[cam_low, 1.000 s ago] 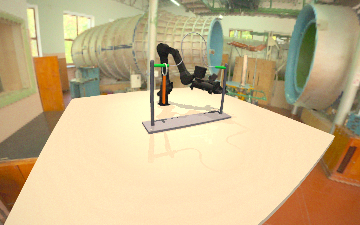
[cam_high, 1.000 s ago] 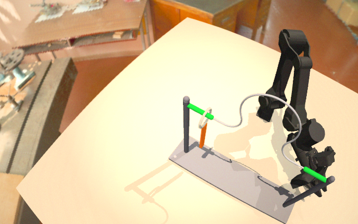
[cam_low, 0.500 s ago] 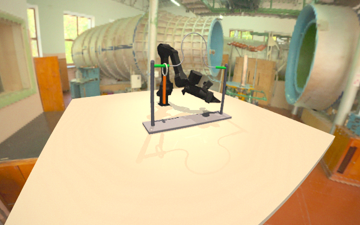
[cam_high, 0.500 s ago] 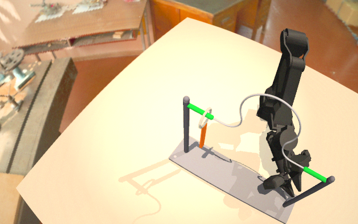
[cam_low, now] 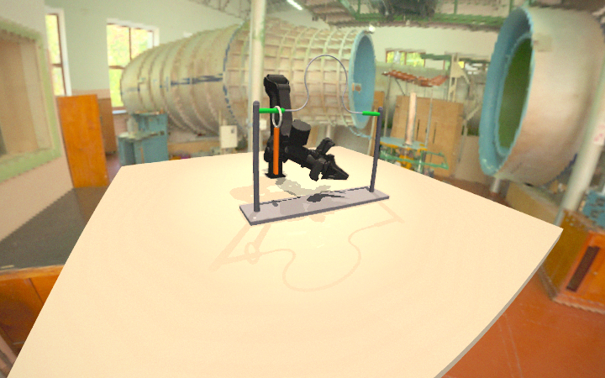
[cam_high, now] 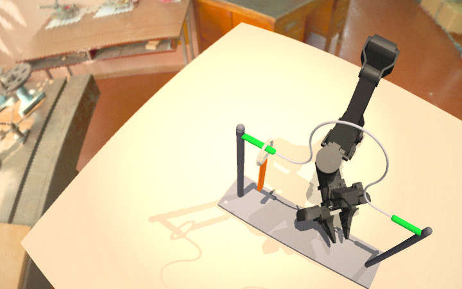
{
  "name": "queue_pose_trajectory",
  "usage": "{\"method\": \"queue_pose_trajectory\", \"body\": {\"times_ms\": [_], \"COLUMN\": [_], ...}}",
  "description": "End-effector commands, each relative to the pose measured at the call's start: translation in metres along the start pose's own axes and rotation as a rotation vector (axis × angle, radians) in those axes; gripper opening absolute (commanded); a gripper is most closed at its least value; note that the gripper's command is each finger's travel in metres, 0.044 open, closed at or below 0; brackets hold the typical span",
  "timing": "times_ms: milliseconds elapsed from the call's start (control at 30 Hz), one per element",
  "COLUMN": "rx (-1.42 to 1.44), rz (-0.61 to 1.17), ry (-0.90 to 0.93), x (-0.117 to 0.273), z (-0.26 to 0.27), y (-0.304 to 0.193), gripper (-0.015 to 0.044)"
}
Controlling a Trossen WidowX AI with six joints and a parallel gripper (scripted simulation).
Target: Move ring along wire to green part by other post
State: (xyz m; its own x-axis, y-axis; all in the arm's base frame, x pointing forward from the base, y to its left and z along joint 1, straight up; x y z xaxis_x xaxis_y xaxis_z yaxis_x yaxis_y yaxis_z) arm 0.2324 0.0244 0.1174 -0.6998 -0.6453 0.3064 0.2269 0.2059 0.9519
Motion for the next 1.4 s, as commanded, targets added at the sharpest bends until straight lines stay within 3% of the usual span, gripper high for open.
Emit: {"method": "queue_pose_trajectory", "body": {"times_ms": [0,633,1367], "rx": [-0.036,-0.196,-0.3], "rz": [-0.008,-0.094,-0.212], "ry": [-0.06,-0.394,-0.733], "x": [0.019,0.114,0.191], "z": [-0.011,-0.039,-0.019], "y": [-0.009,-0.046,-0.079], "gripper": [0.016,0.016,0.016]}}
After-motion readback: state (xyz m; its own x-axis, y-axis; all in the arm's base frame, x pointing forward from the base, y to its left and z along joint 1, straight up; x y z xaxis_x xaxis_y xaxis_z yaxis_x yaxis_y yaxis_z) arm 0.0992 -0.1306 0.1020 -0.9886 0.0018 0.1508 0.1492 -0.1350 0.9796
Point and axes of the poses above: the point midway between the two fingers, 35 mm back from their tips, its own x axis back along the fingers, its own z axis across the jaws, y = z × x, the point moved 9 cm from there along x, back along the fingers, and after that the axes turned 7 degrees about -x, right-handed, at the moved point
